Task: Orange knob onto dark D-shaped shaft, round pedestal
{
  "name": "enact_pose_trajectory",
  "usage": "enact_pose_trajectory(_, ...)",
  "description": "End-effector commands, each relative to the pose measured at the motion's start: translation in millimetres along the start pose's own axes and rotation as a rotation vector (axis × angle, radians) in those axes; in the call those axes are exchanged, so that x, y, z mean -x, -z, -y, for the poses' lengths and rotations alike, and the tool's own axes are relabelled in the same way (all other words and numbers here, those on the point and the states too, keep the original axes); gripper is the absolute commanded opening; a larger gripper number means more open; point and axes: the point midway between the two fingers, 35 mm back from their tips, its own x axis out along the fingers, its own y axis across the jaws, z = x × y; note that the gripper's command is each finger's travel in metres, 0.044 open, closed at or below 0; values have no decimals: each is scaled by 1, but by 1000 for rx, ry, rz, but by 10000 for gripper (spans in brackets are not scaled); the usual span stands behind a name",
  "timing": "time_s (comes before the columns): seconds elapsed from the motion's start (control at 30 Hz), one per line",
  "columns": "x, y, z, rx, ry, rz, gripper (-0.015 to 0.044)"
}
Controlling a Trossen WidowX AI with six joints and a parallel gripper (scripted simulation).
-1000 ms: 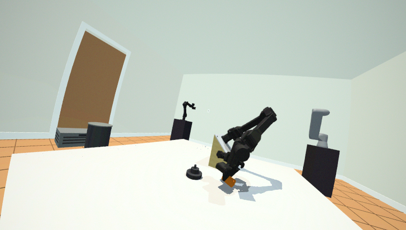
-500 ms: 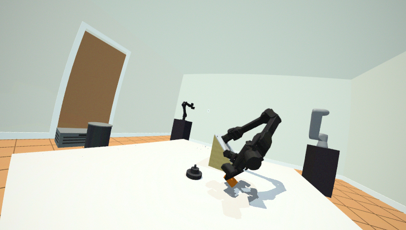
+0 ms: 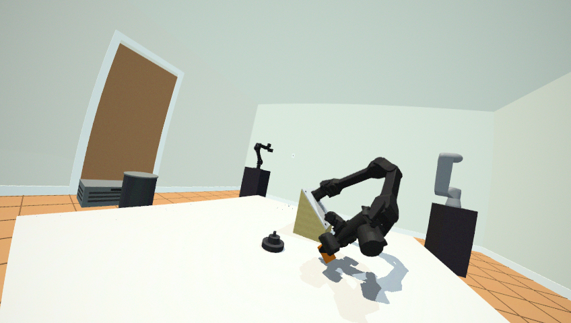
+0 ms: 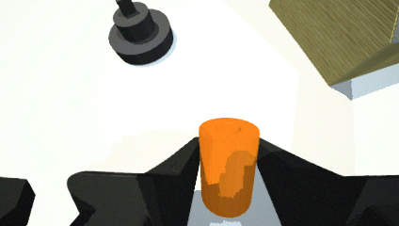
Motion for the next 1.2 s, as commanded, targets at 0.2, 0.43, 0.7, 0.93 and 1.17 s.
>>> enact_pose_trajectory(0.2, 7, 8, 0, -2, -2, 190, 179)
enact_pose_trajectory(0.43, 11, 15, 0, -2, -2, 311, 179)
enact_pose_trajectory(0.7, 15, 24, 0, -2, -1, 449, 179)
enact_pose_trajectory(0.93, 17, 27, 0, -1, -1, 482, 179)
enact_pose_trajectory(1.17, 20, 30, 0, 1, -12, 468, 179)
